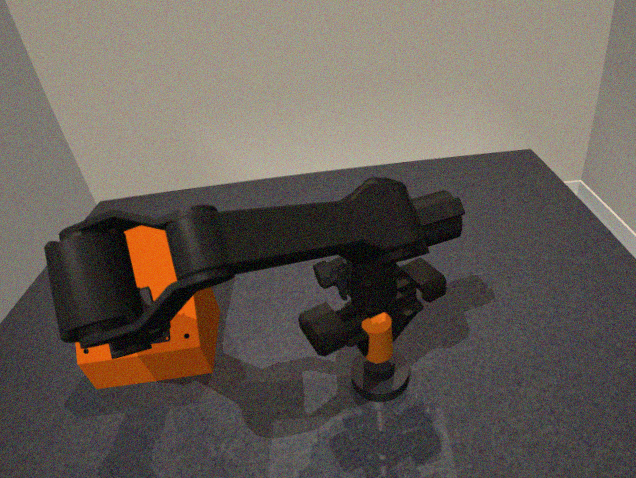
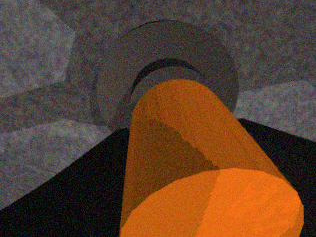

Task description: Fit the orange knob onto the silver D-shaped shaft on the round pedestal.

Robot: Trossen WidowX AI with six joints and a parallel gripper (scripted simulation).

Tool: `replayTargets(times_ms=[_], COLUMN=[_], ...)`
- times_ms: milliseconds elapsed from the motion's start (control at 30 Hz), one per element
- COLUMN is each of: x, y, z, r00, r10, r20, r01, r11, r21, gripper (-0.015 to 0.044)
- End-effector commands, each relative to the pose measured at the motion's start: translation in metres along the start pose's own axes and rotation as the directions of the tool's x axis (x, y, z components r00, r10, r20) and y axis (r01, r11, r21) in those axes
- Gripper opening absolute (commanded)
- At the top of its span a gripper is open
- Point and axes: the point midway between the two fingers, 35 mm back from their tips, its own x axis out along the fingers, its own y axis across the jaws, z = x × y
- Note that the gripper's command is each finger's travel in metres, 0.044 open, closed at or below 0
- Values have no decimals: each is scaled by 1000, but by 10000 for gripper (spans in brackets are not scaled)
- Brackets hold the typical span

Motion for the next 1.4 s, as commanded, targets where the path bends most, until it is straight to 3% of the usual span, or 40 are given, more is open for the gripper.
replayTargets(times_ms=[0,500,733,1367], x=[1,-4,-2,1], y=[0,1,0,0], z=[-1,-1,1,-1], r00=[1000,1000,1000,1000], r10=[-1,-1,-1,-1], r20=[-3,-3,-3,-3], r01=[1,1,0,0], r11=[1000,1000,977,977], r21=[-6,-15,-214,-214], gripper=[0,0,0,0])
